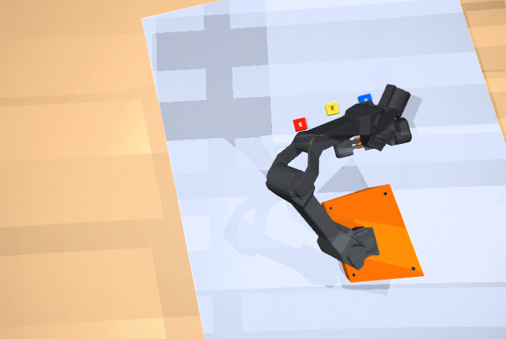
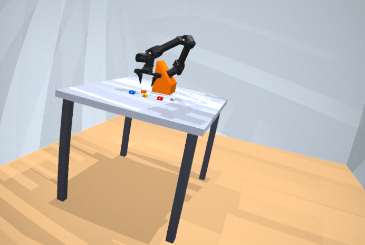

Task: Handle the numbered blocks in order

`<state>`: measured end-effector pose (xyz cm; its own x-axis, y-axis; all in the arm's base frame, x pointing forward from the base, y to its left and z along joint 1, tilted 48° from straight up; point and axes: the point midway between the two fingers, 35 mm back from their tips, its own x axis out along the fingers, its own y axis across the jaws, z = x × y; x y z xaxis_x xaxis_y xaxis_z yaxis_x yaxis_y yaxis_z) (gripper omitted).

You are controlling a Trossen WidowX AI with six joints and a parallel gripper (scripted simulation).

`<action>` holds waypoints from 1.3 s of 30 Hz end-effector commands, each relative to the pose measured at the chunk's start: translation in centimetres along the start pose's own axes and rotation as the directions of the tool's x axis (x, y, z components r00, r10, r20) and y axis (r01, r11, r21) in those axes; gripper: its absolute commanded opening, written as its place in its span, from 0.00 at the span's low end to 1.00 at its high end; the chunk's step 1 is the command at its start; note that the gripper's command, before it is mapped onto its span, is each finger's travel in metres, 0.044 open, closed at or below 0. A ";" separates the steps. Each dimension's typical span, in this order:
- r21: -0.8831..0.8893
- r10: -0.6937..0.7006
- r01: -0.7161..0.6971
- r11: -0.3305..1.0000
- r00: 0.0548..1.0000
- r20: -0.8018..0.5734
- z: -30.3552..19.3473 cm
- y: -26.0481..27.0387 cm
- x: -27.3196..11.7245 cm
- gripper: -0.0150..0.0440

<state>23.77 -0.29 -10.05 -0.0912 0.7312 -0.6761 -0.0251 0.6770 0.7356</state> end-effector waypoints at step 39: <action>0.009 0.009 -0.009 1.000 1.000 0.008 -0.2 0.1 4.8 0.46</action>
<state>23.14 3.21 -13.20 -0.0848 0.7344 -0.6734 -0.0204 0.6744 0.7381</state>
